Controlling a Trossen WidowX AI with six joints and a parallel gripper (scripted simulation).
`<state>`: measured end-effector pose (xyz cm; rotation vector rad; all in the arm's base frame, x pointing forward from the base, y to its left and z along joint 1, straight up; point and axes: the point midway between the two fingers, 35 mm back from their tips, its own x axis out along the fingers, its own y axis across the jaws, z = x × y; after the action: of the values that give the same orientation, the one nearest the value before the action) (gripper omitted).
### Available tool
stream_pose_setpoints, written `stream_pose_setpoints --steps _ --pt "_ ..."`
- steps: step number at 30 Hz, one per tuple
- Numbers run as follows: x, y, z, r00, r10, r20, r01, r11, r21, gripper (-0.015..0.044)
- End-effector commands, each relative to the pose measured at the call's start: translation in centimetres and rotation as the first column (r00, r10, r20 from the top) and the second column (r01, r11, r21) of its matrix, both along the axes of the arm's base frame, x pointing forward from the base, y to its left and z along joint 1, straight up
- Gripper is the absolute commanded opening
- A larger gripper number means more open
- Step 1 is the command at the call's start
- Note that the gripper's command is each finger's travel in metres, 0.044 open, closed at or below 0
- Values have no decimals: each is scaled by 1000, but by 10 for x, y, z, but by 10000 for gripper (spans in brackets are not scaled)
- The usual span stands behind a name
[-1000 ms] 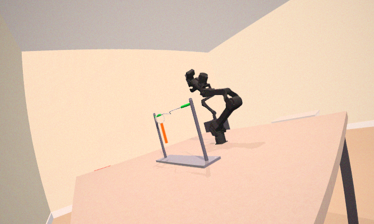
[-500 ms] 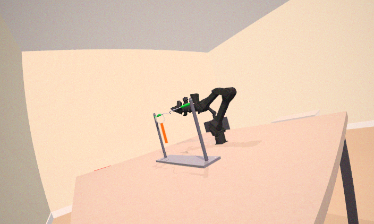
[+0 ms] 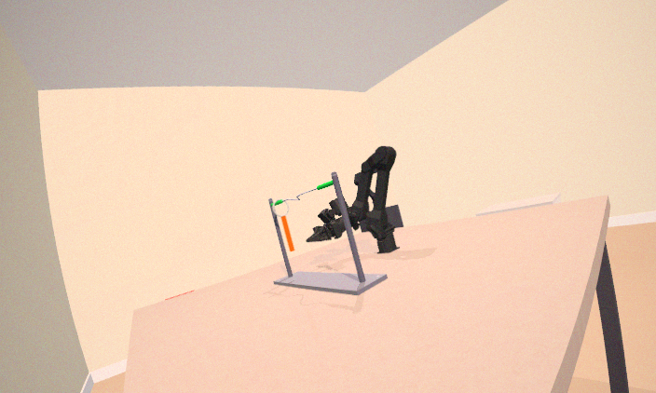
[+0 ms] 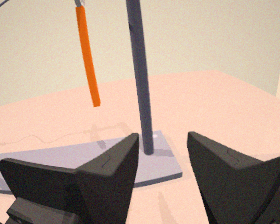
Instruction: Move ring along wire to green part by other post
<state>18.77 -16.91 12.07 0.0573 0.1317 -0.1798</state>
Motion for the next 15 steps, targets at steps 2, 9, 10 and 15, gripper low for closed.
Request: stream_pose_setpoints --steps 2,9,10,15 --pt "6 46 -30 981 194 -15 -194 981 -12 160" --pt "6 46 -30 981 194 -15 -194 981 -12 160" --pt "6 46 -30 981 194 -15 -194 981 -12 160" --pt "19 44 -21 980 200 -16 -201 979 -29 160"
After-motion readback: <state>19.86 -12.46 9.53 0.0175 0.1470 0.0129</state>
